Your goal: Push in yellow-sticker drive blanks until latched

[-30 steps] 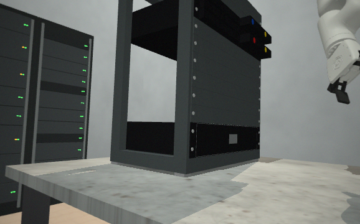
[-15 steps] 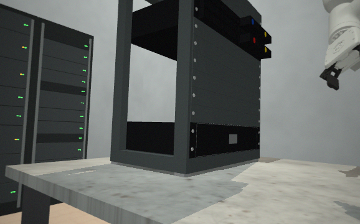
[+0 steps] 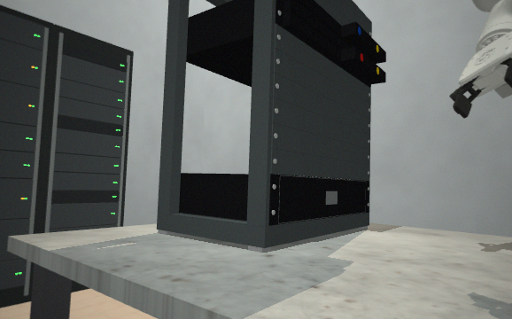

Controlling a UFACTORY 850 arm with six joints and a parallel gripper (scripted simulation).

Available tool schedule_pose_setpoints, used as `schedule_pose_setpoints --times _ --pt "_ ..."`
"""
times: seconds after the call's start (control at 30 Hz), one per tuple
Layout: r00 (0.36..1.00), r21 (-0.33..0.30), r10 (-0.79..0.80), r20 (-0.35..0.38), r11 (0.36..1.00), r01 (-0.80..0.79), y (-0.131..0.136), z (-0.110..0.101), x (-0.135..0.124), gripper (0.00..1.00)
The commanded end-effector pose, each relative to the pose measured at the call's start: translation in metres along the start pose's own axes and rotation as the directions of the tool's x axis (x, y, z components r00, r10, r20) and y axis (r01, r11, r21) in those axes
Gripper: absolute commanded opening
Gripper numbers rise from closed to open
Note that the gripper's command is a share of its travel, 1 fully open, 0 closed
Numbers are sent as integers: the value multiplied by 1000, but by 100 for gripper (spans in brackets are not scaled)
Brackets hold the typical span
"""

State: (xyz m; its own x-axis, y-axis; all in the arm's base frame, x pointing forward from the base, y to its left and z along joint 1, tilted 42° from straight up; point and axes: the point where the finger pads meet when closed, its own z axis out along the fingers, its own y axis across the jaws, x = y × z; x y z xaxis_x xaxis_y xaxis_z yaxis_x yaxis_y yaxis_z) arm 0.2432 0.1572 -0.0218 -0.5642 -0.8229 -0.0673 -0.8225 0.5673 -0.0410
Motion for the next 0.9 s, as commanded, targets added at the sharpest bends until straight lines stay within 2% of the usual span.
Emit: schedule_pose_setpoints --times 0.0,0.03,0.17,0.23,0.33,0.37,0.43,0.47,0.63,0.67,0.73,0.8,0.87 --pt "996 125 -80 50 989 73 0 0 -13 100" --pt "996 125 -80 50 989 73 0 0 -13 100" --pt "986 199 -148 78 971 130 -4 -3 -21 100" --pt "986 199 -148 78 971 130 -4 -3 -21 100" --pt "971 278 -219 94 942 185 -9 -7 -28 100" --pt "971 278 -219 94 942 185 -9 -7 -28 100" --pt "959 333 -266 96 917 221 -13 -11 -32 100" --pt "959 333 -266 96 917 221 -13 -11 -32 100" --pt "931 442 -357 81 850 287 -21 -22 -38 100" --pt "931 442 -357 81 850 287 -21 -22 -38 100" --pt "914 495 -399 65 809 318 -26 -28 -40 100" --pt "914 495 -399 65 809 318 -26 -28 -40 100" --pt "897 545 -439 43 763 348 -30 -35 -42 100"
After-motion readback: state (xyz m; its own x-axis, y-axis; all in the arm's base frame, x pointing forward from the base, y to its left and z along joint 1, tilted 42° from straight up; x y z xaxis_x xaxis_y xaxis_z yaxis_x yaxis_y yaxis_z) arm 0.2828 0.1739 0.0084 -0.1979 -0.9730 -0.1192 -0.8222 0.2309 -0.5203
